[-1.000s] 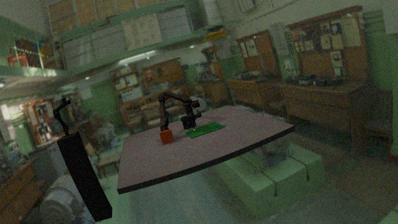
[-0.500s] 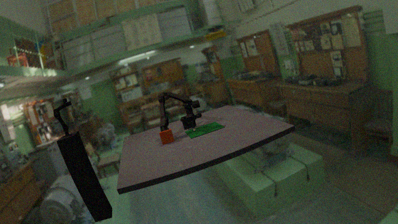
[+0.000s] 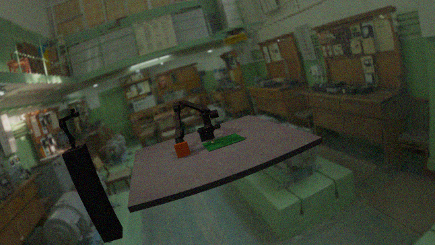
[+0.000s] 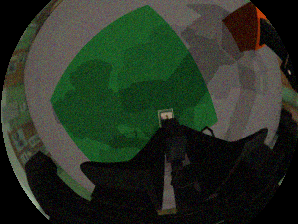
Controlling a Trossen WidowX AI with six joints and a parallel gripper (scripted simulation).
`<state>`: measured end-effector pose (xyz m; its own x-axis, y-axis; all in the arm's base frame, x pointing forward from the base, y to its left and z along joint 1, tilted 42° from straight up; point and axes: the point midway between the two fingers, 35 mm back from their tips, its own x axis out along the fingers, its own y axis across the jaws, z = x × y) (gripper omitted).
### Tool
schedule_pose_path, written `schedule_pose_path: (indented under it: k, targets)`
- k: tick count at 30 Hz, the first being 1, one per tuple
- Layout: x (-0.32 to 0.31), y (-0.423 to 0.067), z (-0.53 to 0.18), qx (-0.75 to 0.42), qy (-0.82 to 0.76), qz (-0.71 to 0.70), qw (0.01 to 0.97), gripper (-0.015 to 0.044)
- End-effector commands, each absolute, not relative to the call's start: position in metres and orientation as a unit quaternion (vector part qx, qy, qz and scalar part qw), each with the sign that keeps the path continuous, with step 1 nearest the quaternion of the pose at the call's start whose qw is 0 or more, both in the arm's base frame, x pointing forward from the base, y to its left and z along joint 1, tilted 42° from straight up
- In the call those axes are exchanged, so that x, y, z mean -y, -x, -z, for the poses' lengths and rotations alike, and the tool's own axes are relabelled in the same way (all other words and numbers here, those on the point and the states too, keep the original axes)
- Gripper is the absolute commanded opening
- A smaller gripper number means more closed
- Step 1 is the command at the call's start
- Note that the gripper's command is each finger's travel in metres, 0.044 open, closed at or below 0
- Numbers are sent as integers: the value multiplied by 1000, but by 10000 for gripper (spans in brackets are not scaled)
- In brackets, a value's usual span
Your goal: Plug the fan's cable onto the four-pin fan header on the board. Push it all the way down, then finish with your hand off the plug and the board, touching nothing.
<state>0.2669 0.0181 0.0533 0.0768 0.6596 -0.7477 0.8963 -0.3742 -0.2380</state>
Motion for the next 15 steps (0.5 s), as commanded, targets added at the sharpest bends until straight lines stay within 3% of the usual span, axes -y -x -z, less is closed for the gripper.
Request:
schedule_pose_path:
  k: [1, 15]
  targets:
    - [-19, -268, -53, -541, -720, 410, 142, 0]
    - [-21, -267, -51, -540, -721, 411, 142, 0]
